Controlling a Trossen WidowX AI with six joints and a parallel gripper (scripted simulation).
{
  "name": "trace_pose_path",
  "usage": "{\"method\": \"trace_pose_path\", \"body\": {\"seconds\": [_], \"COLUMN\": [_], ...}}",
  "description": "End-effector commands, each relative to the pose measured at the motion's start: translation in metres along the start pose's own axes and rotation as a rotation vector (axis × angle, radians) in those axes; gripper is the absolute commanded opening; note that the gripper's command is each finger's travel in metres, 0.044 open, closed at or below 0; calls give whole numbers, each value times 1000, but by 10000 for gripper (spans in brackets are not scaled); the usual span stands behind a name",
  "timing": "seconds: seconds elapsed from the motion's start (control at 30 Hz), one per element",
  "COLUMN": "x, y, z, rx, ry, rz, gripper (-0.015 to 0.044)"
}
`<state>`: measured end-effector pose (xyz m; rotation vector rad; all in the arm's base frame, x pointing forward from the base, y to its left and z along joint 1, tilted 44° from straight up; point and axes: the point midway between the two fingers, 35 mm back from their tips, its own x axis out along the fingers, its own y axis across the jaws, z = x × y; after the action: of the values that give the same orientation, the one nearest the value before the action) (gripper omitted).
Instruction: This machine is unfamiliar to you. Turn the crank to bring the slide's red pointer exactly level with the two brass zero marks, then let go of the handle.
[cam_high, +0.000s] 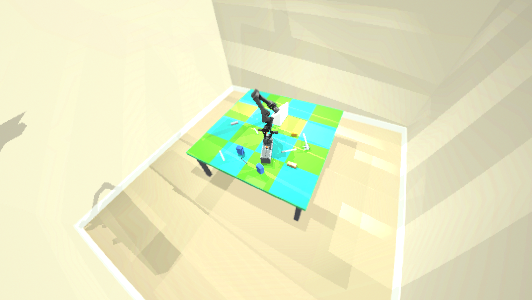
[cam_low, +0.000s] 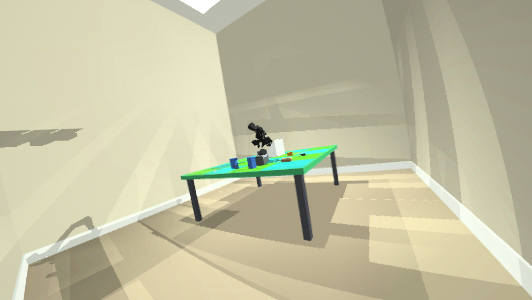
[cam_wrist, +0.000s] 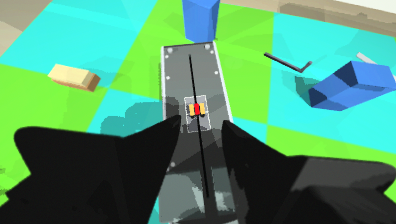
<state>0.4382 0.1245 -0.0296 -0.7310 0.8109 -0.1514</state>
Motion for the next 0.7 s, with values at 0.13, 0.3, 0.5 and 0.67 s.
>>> {"method": "trace_pose_path", "body": {"seconds": [0.13, 0.3, 0.5, 0.67], "x": [0, 0, 0, 0], "y": [0, 0, 0, 0], "z": [0, 0, 0, 0], "rx": [0, 0, 0, 0], "ry": [0, 0, 0, 0], "rz": [-1, -1, -1, -1], "gripper": [368, 414, 256, 125]}}
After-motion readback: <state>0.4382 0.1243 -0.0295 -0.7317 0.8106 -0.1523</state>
